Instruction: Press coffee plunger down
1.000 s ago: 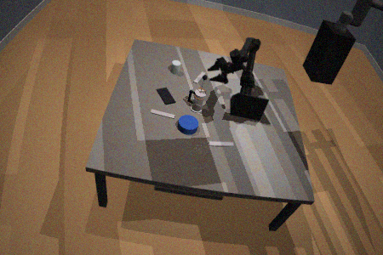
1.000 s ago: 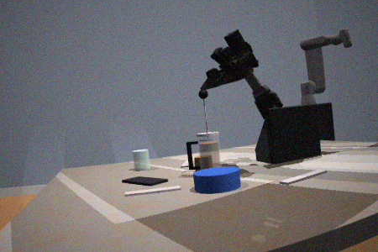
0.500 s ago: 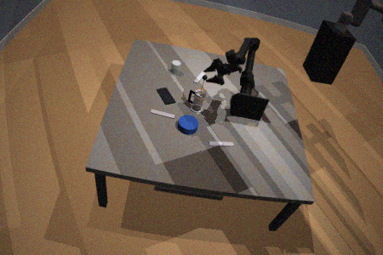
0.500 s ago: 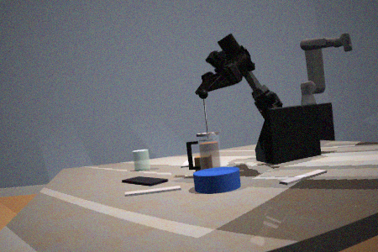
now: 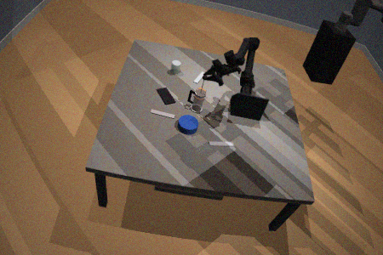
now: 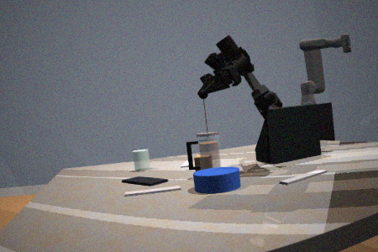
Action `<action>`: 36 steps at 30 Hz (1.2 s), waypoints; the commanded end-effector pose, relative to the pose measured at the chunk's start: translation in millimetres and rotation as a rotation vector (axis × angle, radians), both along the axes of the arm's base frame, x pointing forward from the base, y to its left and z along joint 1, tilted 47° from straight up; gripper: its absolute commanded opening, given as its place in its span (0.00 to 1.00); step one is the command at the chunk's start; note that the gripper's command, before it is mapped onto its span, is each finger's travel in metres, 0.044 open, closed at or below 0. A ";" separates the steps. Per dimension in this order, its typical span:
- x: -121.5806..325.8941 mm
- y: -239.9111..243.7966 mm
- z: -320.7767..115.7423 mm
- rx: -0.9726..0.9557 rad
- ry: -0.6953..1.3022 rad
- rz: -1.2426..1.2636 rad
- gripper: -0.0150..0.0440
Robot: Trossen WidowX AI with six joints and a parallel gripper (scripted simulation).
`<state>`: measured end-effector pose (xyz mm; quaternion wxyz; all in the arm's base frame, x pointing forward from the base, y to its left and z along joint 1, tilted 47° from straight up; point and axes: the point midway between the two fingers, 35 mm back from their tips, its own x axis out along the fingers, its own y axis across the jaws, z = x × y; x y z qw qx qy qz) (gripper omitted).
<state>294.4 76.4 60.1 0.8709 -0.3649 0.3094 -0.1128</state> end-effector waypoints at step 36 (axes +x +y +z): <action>3.9 -22.5 -34.8 0.005 0.012 0.000 0.45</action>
